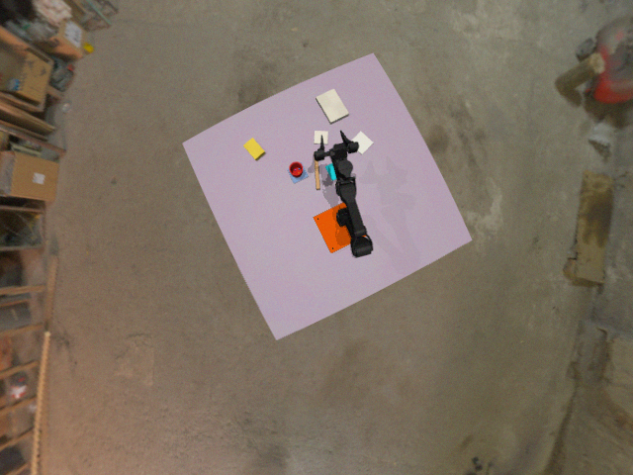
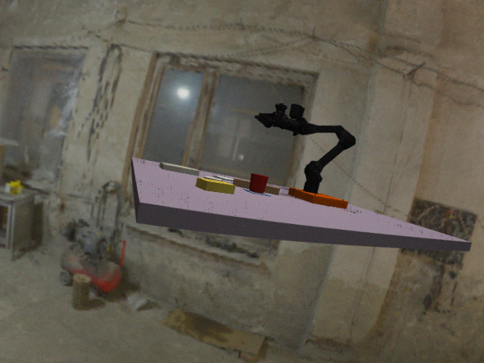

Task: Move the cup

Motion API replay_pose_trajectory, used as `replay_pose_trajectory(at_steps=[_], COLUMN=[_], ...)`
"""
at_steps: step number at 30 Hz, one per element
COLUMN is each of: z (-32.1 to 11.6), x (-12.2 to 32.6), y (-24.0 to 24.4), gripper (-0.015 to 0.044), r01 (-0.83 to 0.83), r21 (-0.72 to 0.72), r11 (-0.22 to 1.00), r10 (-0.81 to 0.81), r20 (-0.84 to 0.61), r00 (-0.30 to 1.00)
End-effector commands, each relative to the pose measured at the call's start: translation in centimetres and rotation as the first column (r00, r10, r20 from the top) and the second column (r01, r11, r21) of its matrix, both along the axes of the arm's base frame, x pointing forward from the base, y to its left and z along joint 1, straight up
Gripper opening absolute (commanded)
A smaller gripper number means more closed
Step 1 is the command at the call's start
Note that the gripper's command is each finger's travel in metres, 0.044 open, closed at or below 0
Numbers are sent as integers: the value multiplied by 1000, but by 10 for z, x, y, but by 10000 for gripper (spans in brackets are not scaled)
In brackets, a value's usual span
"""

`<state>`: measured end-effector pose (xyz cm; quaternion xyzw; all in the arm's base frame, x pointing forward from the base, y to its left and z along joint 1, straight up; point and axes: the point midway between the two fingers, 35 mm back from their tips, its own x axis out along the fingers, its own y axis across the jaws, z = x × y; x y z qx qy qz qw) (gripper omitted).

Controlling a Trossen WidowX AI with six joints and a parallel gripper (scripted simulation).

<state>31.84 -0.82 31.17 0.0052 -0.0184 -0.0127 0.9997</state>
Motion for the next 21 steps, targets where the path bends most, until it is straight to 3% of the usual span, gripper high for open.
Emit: replay_pose_trajectory(at_steps=[1,5,9,12,16,21], z=[-2,-36,-81,-114,-155,-196], x=[2,30,47,49,37,4], y=[1,28,65,93,127,161], gripper=[374,269,164,148,148,148], r01=[-4,-38,44,173,383,616], r21=[10,199,374,433,390,150], r11=[1000,979,926,885,837,773], r10=[4,88,170,203,199,103], r20=[-12,-251,-519,-692,-870,-988], r00=[1000,964,838,692,451,112])
